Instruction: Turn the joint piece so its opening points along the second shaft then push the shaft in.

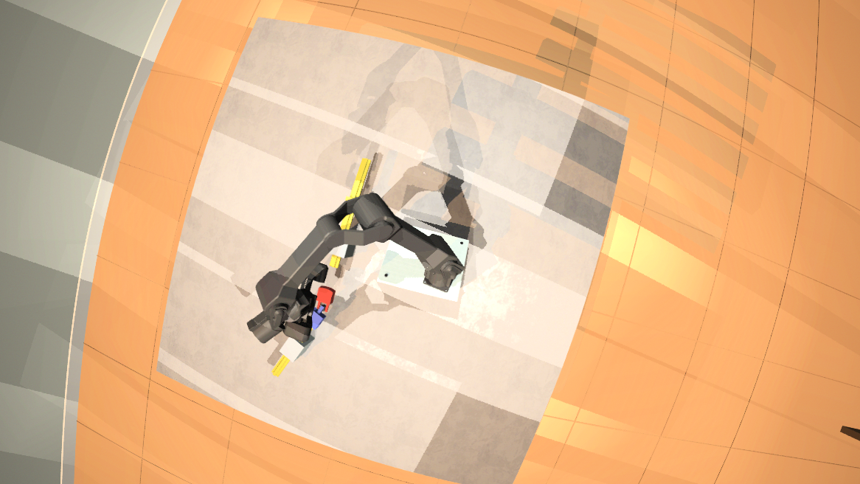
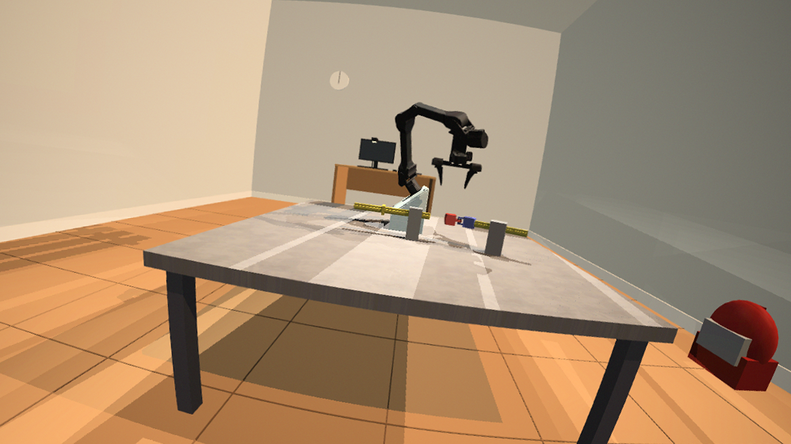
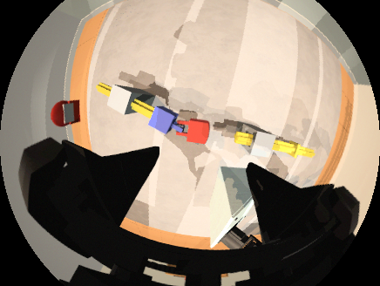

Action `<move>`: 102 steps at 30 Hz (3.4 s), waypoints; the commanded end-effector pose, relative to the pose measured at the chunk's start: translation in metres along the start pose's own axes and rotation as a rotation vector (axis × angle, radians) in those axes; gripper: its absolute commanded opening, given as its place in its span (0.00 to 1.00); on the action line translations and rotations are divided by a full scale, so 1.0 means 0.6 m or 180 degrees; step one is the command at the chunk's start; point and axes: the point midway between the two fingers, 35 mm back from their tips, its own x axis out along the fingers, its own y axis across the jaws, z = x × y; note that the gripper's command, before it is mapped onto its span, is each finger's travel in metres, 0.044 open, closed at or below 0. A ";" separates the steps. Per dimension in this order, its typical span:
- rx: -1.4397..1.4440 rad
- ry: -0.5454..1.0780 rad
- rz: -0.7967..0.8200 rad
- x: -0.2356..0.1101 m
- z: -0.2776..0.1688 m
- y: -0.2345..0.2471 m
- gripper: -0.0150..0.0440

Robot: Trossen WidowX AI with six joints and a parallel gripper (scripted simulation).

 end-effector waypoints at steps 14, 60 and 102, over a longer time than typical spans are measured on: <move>0.1178 0.0253 0.0361 0.026 0.007 -0.041 1.00; 0.4830 0.1290 0.1266 0.098 -0.001 -0.156 1.00; 0.1040 -0.0036 0.0322 0.100 0.026 -0.456 1.00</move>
